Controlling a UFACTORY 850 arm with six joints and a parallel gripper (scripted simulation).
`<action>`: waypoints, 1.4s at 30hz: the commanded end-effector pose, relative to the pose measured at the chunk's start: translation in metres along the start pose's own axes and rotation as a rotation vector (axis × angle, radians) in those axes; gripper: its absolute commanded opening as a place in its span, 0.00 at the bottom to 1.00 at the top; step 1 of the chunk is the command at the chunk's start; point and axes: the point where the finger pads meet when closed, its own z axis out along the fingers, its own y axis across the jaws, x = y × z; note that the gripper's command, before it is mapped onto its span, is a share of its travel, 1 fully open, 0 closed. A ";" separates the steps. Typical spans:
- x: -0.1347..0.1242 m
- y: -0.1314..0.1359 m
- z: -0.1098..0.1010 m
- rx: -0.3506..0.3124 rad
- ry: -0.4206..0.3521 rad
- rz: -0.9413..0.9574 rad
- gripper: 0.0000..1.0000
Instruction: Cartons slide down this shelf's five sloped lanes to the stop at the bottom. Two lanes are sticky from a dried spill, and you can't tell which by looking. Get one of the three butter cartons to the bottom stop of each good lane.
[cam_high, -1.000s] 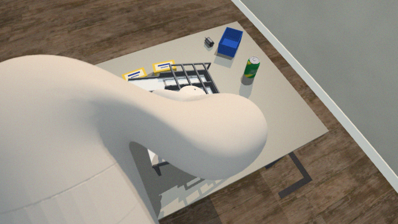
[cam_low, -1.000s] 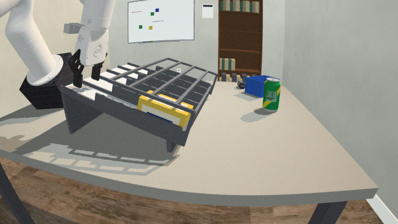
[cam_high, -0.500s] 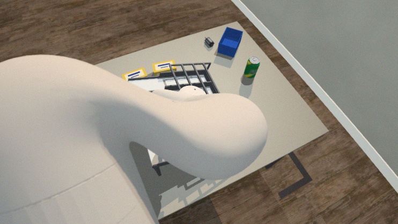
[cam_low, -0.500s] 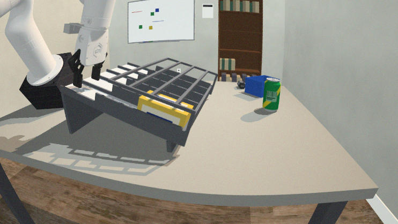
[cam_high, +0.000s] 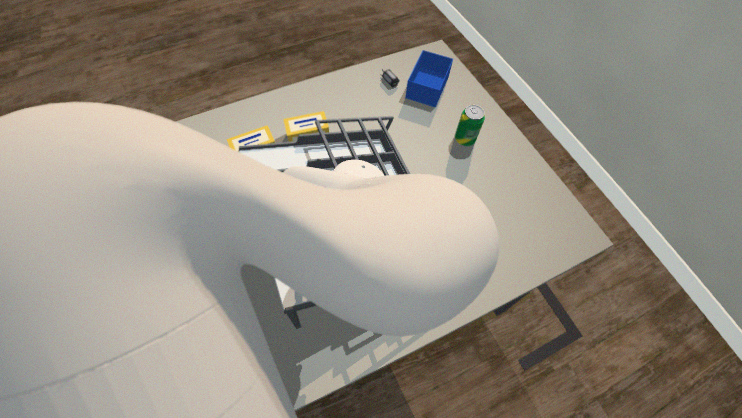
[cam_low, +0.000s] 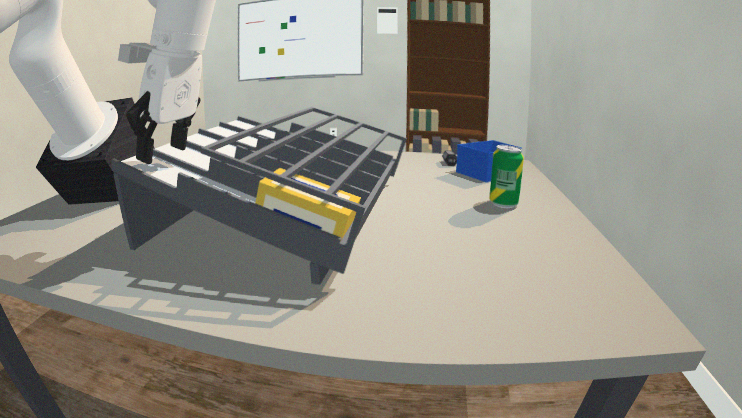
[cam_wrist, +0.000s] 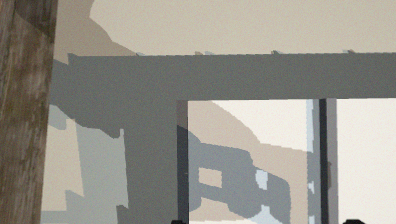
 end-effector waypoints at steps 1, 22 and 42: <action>0.000 0.000 0.000 0.000 -0.001 0.000 0.92; 0.000 0.000 0.000 0.000 -0.001 0.000 1.00; 0.000 0.000 0.000 0.000 -0.001 0.000 1.00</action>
